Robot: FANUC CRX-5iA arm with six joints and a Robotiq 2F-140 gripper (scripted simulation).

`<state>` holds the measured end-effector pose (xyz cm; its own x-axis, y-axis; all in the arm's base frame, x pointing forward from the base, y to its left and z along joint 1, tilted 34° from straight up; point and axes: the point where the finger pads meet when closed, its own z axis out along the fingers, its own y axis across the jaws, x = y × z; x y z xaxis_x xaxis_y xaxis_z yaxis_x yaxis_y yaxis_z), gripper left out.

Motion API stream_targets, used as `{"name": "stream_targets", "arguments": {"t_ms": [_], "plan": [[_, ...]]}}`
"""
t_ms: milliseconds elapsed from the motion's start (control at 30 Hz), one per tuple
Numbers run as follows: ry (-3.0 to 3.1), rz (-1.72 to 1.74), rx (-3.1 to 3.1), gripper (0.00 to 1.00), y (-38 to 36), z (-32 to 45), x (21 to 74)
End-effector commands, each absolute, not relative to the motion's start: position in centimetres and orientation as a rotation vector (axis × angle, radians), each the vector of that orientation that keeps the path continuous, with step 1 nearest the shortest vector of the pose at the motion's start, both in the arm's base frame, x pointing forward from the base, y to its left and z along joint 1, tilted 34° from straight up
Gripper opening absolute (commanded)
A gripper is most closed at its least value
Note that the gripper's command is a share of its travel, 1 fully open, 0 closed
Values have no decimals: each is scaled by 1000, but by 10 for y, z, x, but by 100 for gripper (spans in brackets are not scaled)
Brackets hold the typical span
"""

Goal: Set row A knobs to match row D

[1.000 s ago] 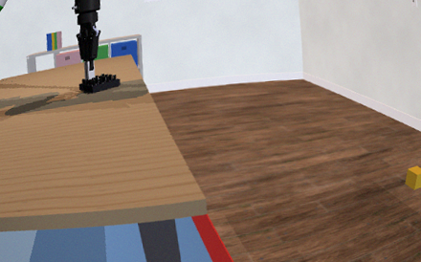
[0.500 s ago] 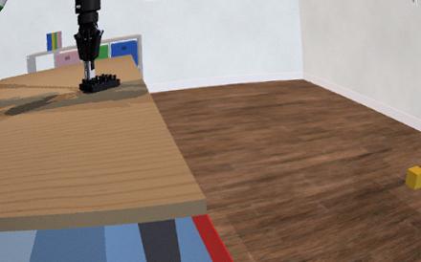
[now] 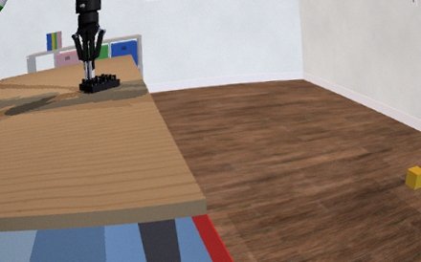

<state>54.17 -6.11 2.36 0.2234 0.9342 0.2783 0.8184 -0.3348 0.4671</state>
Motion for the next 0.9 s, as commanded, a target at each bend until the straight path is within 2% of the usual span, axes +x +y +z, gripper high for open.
{"name": "stream_targets", "arguments": {"t_ms": [0, 867], "plan": [[1729, 769, 2191, 5, -61, 24, 542], [2197, 610, 1541, 5, -61, 24, 542]]}}
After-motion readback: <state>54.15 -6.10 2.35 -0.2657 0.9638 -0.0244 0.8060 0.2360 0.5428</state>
